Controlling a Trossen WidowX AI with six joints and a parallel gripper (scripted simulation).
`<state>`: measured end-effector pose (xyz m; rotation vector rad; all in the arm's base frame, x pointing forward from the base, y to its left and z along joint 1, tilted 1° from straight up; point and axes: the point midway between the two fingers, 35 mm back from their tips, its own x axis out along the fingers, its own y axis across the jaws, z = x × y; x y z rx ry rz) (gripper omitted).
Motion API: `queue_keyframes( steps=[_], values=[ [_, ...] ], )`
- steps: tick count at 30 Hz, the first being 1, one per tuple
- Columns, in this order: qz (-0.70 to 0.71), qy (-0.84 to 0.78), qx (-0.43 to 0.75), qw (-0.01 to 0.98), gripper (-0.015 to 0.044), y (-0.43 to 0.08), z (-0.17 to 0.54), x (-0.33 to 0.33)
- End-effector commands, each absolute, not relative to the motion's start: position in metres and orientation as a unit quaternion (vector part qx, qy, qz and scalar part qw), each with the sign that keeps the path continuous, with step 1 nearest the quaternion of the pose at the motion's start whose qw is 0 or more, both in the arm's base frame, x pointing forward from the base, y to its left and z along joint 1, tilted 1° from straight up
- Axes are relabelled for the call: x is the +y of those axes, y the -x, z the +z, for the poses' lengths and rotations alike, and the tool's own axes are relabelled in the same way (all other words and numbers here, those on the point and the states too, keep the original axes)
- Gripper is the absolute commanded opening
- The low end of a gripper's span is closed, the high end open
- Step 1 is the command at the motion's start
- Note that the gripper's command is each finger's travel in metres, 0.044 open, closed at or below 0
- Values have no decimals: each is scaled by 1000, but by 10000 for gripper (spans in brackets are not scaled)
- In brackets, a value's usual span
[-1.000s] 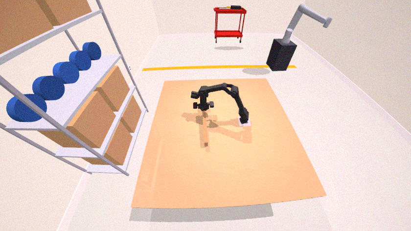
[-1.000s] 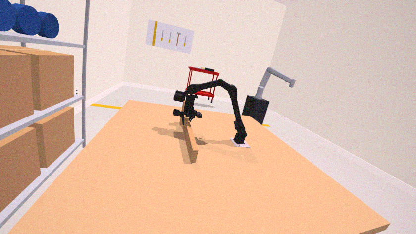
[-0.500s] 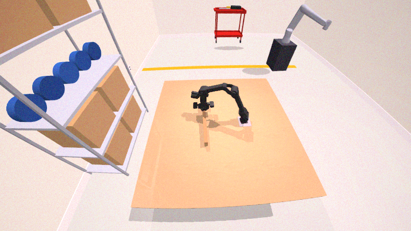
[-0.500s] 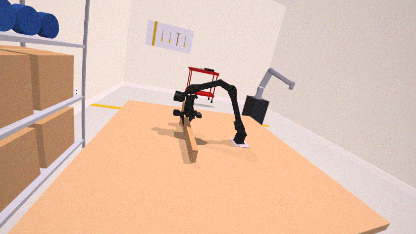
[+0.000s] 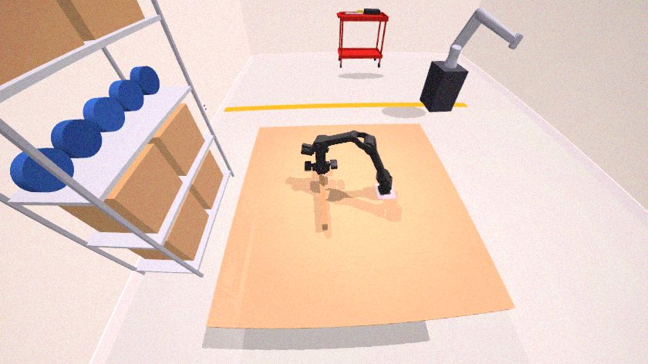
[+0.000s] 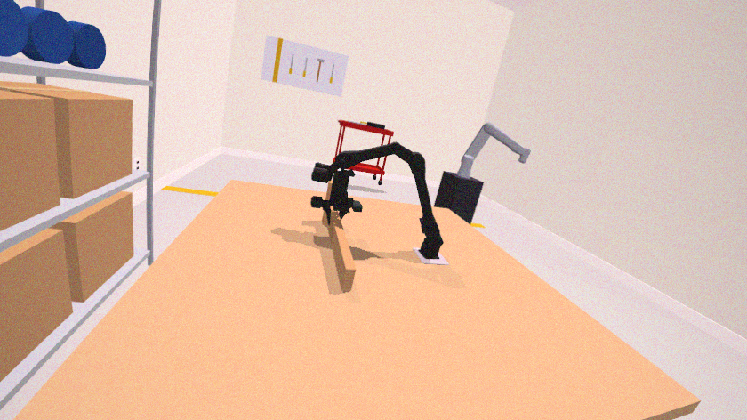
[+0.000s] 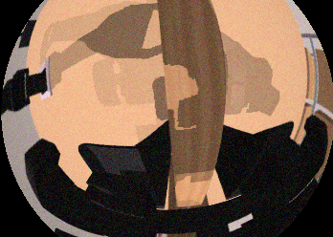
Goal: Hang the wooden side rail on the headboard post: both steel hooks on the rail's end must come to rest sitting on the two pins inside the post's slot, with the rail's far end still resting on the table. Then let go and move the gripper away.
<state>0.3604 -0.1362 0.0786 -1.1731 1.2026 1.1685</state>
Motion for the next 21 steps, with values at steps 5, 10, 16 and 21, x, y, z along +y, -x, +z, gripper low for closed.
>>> queue_keyframes(
  steps=[5,10,16,21],
  values=[
    [486,494,501,519,0,-362,82,-138],
    [486,494,501,519,0,-363,82,-139],
    [486,494,501,519,0,-362,81,-140],
    [486,494,501,519,0,-362,81,-140]
  ],
)
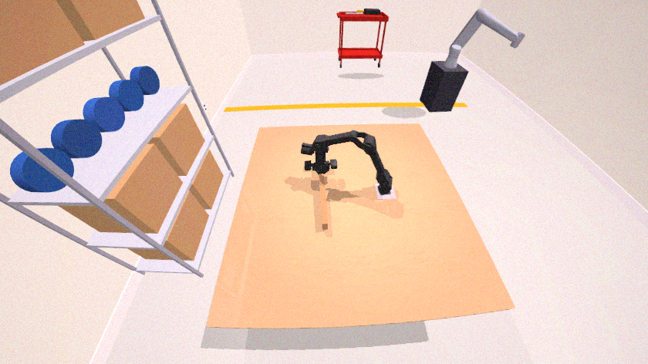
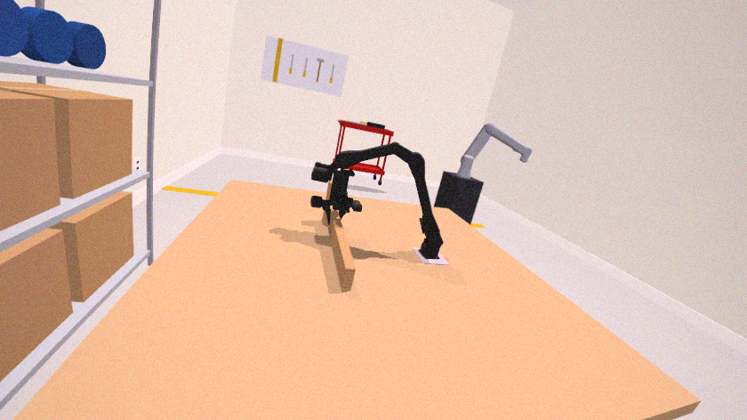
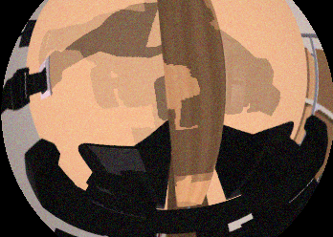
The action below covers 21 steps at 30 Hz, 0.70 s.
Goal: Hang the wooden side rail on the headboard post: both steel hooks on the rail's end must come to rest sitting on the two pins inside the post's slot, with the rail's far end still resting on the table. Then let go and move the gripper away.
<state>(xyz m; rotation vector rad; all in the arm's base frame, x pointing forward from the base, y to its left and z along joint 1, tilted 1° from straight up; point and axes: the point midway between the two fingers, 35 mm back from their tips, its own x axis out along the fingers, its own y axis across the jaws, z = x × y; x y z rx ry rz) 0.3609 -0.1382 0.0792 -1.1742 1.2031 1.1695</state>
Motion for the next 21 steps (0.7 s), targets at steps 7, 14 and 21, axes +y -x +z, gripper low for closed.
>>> queue_keyframes(
  steps=[7,14,21],
  values=[
    [486,494,501,519,0,-361,80,-141],
    [486,494,501,519,0,-360,80,-142],
    [485,494,501,519,0,-361,80,-142]
  ],
)
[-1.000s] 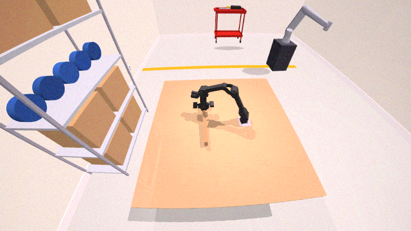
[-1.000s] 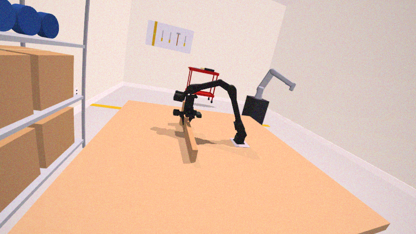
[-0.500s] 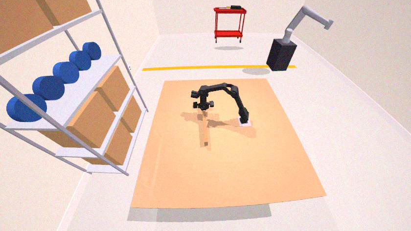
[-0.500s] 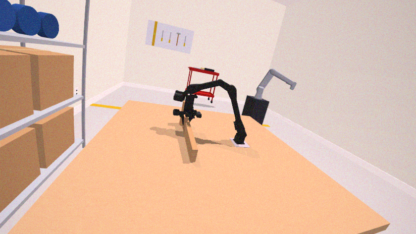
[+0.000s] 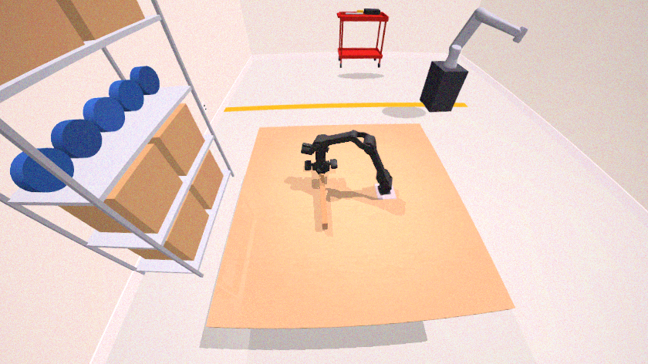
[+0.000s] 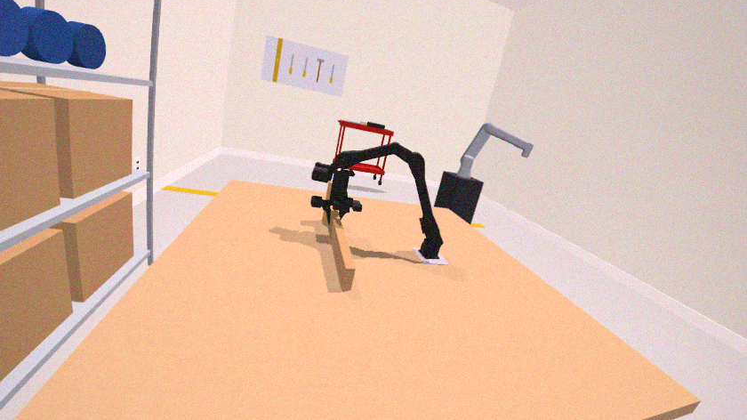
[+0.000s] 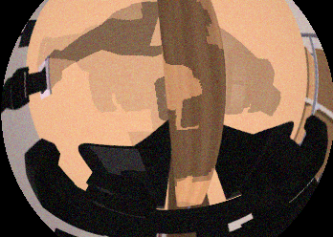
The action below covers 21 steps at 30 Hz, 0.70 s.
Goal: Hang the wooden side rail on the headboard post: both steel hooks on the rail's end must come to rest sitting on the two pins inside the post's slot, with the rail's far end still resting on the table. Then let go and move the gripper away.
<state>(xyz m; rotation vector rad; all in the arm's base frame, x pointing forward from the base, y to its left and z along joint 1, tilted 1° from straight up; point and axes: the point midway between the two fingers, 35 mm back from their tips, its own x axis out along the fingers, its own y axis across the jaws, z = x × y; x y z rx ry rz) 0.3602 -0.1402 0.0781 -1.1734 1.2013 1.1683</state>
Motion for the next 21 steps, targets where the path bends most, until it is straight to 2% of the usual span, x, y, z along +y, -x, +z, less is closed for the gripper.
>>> queue_keyframes(
  steps=[1,21],
  values=[
    [485,494,501,519,0,-361,80,-142],
    [485,494,501,519,0,-362,81,-144]
  ],
)
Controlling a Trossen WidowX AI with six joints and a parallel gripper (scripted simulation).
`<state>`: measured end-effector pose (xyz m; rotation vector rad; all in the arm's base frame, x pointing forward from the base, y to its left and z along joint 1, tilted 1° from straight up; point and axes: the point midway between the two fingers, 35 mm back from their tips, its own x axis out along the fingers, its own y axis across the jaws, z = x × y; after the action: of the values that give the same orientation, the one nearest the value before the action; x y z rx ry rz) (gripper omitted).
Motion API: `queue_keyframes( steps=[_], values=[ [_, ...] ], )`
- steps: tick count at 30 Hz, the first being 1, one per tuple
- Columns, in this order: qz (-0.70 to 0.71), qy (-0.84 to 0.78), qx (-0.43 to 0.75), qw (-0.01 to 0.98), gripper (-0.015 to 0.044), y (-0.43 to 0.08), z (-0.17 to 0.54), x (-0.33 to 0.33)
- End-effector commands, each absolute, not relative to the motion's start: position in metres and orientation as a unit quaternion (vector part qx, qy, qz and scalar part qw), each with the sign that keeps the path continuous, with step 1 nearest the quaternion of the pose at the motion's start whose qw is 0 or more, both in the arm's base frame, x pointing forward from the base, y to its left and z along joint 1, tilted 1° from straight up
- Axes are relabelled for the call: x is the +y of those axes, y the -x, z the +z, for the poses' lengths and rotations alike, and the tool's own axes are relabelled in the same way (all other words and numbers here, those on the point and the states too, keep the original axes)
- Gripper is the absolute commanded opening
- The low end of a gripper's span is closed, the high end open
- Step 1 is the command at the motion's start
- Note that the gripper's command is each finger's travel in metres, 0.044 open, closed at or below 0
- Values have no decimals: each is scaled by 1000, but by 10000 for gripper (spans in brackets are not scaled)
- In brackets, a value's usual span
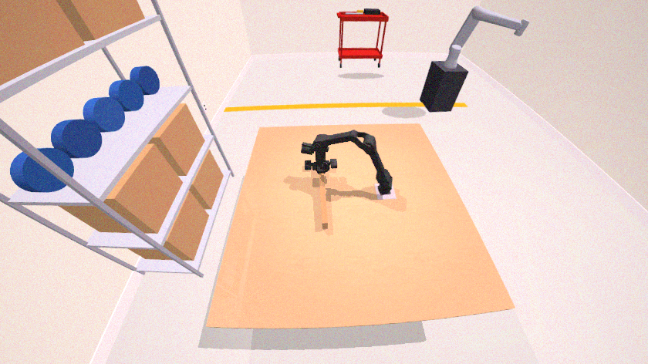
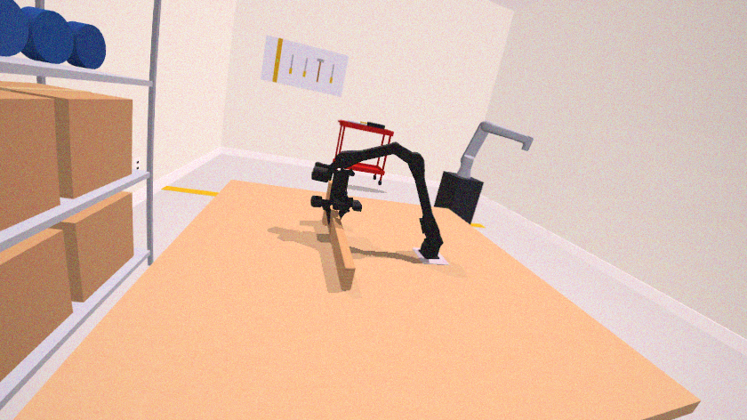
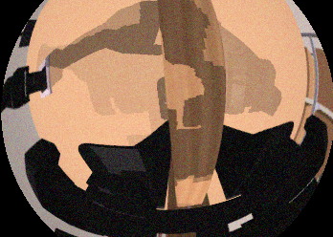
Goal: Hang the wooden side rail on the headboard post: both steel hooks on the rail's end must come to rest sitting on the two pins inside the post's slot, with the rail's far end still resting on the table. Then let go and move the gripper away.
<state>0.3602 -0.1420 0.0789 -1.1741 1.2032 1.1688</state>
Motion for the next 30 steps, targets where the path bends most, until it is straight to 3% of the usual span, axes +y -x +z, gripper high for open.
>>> queue_keyframes(
  steps=[1,30],
  values=[
    [485,494,501,519,0,-362,81,-144],
    [485,494,501,519,0,-362,76,-143]
  ],
)
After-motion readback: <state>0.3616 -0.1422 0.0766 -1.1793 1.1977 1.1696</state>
